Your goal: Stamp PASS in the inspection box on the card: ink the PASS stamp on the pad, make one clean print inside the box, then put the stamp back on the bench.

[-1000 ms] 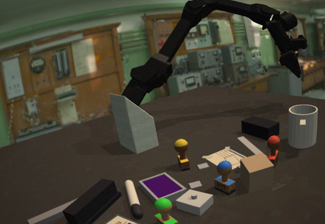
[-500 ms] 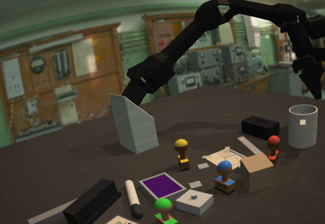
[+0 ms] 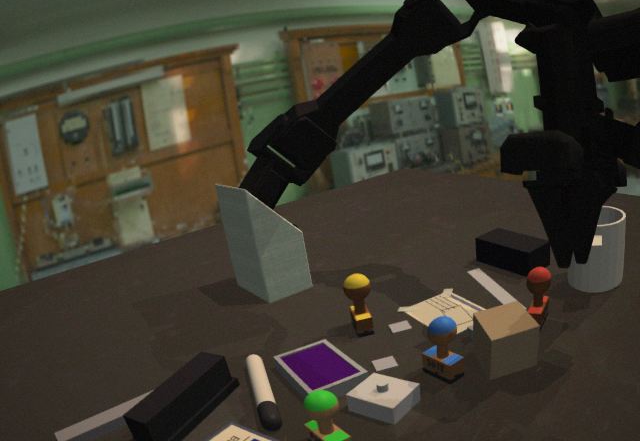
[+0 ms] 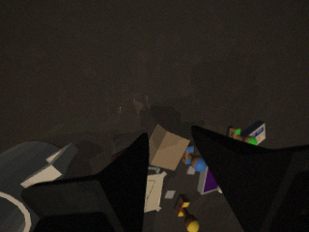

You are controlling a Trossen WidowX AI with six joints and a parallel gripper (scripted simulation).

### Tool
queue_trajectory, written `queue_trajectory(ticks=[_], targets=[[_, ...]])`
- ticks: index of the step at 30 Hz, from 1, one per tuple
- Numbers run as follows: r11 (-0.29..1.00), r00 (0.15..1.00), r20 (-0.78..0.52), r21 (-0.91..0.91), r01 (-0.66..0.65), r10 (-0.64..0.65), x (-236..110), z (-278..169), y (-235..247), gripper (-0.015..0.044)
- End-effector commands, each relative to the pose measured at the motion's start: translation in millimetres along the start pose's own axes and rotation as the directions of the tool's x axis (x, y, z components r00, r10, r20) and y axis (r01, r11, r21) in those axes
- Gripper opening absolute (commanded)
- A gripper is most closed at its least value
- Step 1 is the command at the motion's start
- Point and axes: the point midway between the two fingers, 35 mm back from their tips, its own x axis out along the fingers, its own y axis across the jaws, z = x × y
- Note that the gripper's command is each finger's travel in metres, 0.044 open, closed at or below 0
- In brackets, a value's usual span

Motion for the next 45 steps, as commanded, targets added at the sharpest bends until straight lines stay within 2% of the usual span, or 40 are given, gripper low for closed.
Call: queue_trajectory(ticks=[1, 7, 12, 24, 45], targets=[[0.999, 0.997, -0.071, 0.033, -0.042, 0.044, 18.4, -21.2, -63.3, 0.0212], [0.986, 0.981, -0.122, 0.086, -0.140, 0.150, 39.3, -66.0, -146.8, 0.0212], [0.953, 0.952, -0.102, 0.130, -0.275, 0.288, 58.0, -105.5, -202.9, 0.0212], [0.950, 0.950, -0.098, 0.132, -0.284, 0.298, 63.0, -106.8, -208.6, 0.0212], [0.950, 0.950, -0.098, 0.132, -0.284, 0.298, 96.1, -108.5, -199.2, 0.0212]])
